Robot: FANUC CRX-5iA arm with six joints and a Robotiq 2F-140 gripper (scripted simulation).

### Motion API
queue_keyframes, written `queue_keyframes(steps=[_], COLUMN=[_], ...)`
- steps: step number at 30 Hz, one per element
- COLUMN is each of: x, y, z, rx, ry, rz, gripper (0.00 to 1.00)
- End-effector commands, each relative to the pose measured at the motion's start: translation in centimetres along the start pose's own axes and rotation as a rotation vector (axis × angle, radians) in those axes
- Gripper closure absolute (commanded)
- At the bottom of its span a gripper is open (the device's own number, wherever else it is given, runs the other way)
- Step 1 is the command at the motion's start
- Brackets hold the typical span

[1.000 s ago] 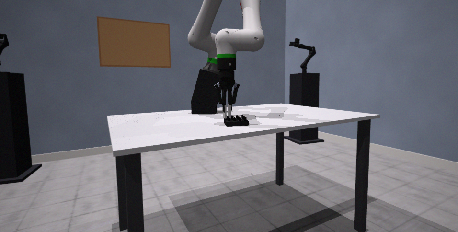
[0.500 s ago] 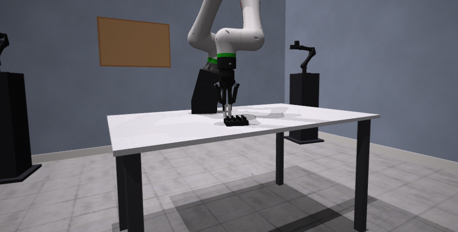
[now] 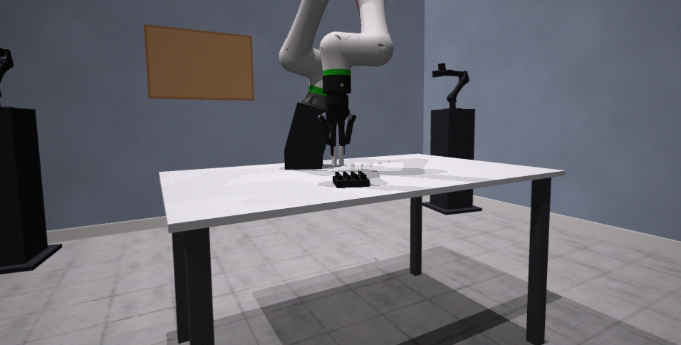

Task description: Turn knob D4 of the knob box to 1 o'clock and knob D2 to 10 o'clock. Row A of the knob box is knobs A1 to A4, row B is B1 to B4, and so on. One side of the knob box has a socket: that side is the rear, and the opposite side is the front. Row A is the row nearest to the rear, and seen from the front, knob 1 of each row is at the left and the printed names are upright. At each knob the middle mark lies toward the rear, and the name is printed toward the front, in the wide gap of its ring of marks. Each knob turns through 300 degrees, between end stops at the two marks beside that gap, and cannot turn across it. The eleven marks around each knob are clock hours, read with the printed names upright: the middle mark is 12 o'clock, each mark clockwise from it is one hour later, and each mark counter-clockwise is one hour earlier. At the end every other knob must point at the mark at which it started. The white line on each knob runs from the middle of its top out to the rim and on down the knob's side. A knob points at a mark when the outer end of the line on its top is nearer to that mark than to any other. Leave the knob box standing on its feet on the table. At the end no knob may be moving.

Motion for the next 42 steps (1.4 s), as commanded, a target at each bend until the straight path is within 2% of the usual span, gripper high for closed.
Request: queue_keyframes(steps=[1,19,42], x=[0.4,0.5,1.3], y=[0.0,0.0,0.9], z=[0.0,0.1,2.2], rx=[0.0,-0.028,-0.766], ry=[0.0,0.0,0.0], rz=[0.0,0.0,0.001], gripper=[0.88,0.88,0.88])
Point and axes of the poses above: the point where the finger pads meet when closed, its own x axis back along the fingers, its own y axis across the jaws, z = x × y, the point moved 3 cm from there along x, back along the fingers, and after that the axes turned 11 degrees about x, right-handed, at the moved point
